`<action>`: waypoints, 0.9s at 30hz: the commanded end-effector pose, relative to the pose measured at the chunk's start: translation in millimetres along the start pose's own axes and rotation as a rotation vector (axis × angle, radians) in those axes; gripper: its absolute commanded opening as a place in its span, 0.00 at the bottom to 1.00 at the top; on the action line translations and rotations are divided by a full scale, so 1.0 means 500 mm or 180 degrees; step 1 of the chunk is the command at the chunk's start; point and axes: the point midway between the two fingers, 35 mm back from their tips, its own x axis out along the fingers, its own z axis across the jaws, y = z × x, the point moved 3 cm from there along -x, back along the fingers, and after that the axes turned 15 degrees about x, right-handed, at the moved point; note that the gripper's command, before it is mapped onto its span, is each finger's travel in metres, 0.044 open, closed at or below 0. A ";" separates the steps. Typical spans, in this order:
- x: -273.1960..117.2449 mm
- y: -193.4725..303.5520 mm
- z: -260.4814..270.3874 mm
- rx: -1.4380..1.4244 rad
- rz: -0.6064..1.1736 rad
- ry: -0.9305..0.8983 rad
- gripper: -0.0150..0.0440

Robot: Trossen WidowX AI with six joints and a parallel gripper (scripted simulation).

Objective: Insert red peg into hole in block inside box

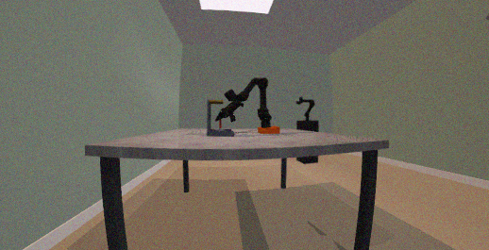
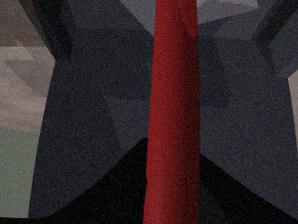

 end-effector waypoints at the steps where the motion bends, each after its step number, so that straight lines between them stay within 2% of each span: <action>1: 0.001 0.007 -0.006 -0.0003 0.0023 0.0027 0.25; 27: 0.020 -0.019 0.003 -0.0004 0.0022 0.0026 0.25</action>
